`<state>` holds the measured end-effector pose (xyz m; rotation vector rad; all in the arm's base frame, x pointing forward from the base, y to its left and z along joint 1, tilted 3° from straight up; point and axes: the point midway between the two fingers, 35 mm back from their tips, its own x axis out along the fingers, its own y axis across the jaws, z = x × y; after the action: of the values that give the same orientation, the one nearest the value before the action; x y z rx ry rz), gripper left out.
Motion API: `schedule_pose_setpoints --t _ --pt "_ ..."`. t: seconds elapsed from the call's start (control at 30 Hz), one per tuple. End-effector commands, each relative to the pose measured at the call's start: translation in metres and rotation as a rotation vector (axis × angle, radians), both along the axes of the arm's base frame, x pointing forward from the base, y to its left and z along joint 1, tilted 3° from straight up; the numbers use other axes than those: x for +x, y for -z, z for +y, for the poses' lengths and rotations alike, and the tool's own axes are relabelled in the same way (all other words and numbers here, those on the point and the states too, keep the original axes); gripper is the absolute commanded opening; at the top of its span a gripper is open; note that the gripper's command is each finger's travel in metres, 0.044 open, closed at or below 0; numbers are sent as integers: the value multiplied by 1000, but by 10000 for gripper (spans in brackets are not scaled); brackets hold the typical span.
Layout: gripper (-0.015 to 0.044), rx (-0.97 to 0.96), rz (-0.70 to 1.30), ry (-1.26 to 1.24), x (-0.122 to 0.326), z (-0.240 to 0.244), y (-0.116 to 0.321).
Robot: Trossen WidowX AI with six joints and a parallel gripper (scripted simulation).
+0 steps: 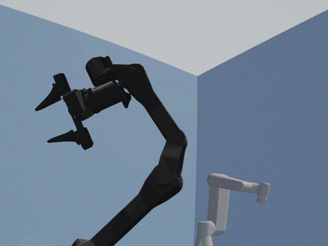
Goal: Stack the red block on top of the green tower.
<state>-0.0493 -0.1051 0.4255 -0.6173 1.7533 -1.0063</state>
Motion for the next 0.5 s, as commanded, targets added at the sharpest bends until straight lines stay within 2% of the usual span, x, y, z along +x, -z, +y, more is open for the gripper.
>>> schedule_pose_setpoints --t 0.0,0.03,0.47 --pt "426 0 -4 -2 0 -1 0" --pt "440 -2 -17 -7 0 -3 1" --pt "440 17 -314 -135 17 -61 18"
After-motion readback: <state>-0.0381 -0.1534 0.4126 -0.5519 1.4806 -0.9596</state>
